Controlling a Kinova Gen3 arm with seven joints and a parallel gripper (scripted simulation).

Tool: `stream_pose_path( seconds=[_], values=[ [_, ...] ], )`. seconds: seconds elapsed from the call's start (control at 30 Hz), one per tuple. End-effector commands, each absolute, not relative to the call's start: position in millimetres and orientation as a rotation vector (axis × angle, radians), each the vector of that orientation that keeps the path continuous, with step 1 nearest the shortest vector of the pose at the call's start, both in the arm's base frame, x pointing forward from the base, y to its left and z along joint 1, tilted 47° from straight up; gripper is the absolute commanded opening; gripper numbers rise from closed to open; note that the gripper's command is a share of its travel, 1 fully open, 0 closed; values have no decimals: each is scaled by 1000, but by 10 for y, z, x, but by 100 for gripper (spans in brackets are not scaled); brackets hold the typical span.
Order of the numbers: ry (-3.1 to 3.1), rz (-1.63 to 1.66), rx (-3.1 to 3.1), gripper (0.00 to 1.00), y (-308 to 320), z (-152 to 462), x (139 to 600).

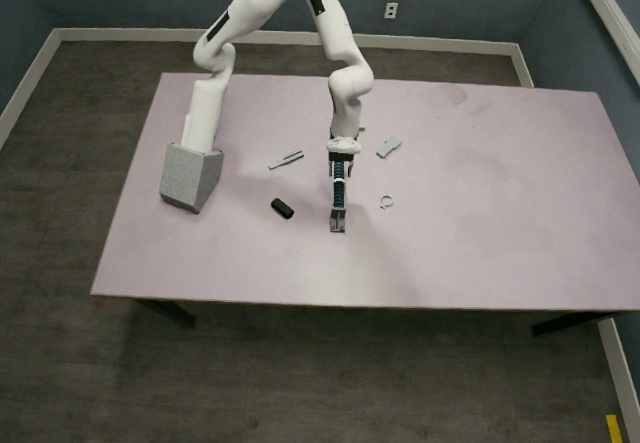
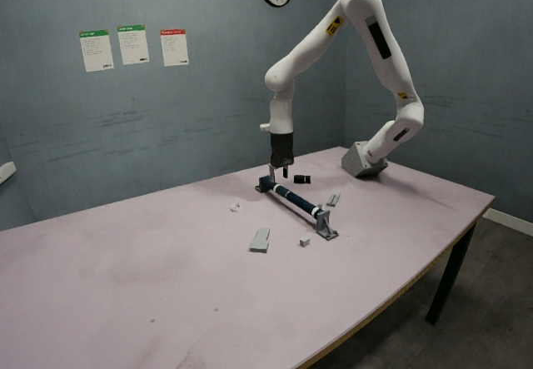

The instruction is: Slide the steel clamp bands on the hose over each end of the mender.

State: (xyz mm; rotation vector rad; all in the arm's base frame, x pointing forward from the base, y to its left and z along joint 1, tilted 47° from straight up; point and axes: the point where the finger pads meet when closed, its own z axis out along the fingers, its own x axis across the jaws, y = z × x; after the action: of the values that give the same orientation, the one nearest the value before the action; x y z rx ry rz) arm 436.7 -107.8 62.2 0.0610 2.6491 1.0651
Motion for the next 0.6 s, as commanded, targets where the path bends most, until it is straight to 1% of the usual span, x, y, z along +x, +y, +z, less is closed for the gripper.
stream_pose_path(
  seconds=[0.0,0.17,0.57],
  values=[
    [2649,1061,69,100,-997,726,4364],
    [2648,1061,70,100,-901,828,4352],
    [2643,1075,74,100,-307,1436,4294]
  ],
)
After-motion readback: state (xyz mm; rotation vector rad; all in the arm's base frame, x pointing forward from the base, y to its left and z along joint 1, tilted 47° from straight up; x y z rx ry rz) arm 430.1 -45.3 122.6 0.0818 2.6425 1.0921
